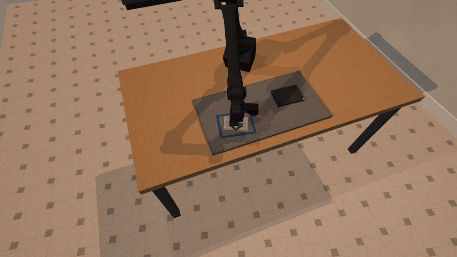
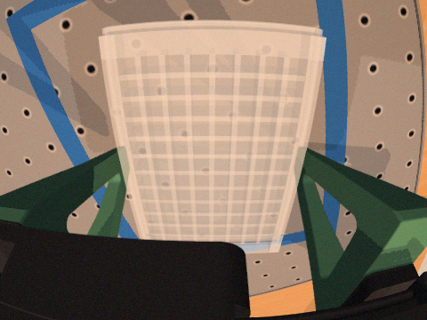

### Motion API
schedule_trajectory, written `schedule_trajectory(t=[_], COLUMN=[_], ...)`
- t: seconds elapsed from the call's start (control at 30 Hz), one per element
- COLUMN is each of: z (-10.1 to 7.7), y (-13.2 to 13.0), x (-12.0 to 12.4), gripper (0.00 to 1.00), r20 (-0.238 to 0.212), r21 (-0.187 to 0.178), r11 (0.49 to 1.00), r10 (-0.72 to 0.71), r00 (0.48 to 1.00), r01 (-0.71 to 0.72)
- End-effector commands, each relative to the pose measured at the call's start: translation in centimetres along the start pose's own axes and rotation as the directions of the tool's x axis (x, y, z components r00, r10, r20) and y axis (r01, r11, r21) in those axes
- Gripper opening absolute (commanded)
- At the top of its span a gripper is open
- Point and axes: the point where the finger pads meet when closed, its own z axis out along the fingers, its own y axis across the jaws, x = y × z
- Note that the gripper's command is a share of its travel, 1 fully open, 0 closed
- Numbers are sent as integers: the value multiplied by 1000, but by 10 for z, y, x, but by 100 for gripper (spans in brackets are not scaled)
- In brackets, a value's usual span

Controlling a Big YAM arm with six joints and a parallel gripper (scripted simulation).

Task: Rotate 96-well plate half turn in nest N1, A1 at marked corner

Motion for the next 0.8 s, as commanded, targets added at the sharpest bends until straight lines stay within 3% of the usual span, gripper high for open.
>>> schedule_trajectory(t=[0.0, 0.77], z=[9, 11], y=[2, 5], x=[4, 3], gripper=[0, 0], r20=[0, 1], r21=[-8, -17], r11=[1000, 1000], r10=[0, -1], r00=[1000, 1000], r01=[0, 1])
